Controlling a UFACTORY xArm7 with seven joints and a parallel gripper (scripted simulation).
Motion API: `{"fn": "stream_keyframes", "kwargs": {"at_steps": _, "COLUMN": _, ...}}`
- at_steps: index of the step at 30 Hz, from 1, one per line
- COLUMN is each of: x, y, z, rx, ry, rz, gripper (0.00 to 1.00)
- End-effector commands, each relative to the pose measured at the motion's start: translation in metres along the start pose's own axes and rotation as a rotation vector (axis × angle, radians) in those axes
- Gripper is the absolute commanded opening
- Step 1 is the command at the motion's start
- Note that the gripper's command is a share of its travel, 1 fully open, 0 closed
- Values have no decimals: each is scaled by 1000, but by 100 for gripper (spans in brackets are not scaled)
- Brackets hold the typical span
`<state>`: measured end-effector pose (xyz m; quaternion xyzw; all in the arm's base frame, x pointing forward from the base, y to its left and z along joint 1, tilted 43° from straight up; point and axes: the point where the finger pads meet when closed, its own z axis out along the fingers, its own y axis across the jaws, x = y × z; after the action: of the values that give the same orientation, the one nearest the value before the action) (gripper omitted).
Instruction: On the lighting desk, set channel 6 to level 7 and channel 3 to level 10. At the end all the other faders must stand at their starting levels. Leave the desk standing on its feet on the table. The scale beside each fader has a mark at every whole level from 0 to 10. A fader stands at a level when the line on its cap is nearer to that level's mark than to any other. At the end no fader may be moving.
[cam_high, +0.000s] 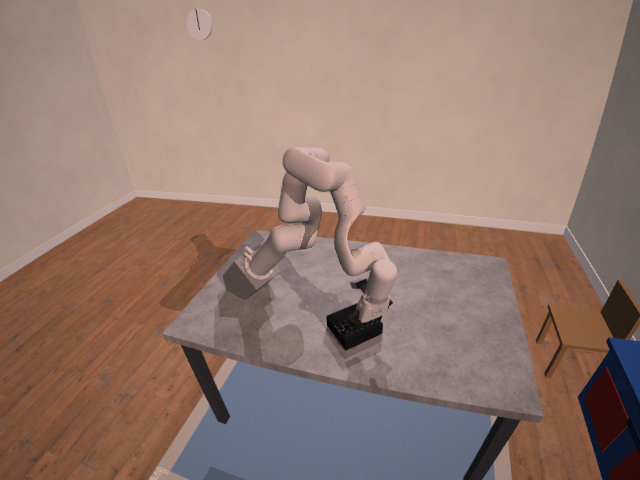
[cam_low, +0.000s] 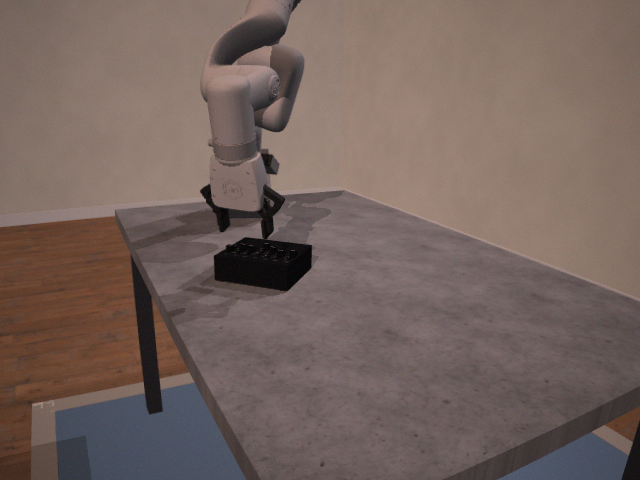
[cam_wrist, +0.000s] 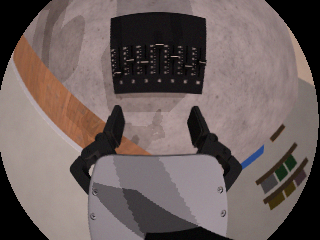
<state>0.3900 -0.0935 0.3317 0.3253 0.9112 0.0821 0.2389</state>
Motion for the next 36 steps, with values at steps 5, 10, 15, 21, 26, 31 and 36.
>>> {"fn": "stream_keyframes", "kwargs": {"at_steps": 5, "x": 0, "y": 0, "z": -2, "rx": 2, "ry": -5, "rz": -23, "gripper": 100}}
{"fn": "stream_keyframes", "kwargs": {"at_steps": 10, "x": 5, "y": 0, "z": -4, "rx": 12, "ry": -13, "rz": -105, "gripper": 100}}
{"fn": "stream_keyframes", "kwargs": {"at_steps": 15, "x": 20, "y": 0, "z": -13, "rx": 46, "ry": -36, "rz": -391, "gripper": 100}}
{"fn": "stream_keyframes", "kwargs": {"at_steps": 21, "x": 47, "y": -2, "z": -28, "rx": 81, "ry": -45, "rz": -616, "gripper": 100}}
{"fn": "stream_keyframes", "kwargs": {"at_steps": 26, "x": 66, "y": -3, "z": -36, "rx": 108, "ry": -49, "rz": -777, "gripper": 100}}
{"fn": "stream_keyframes", "kwargs": {"at_steps": 31, "x": 81, "y": -3, "z": -41, "rx": 145, "ry": -54, "rz": -1000, "gripper": 100}}
{"fn": "stream_keyframes", "kwargs": {"at_steps": 36, "x": 93, "y": -1, "z": -42, "rx": 178, "ry": -60, "rz": -1201, "gripper": 100}}
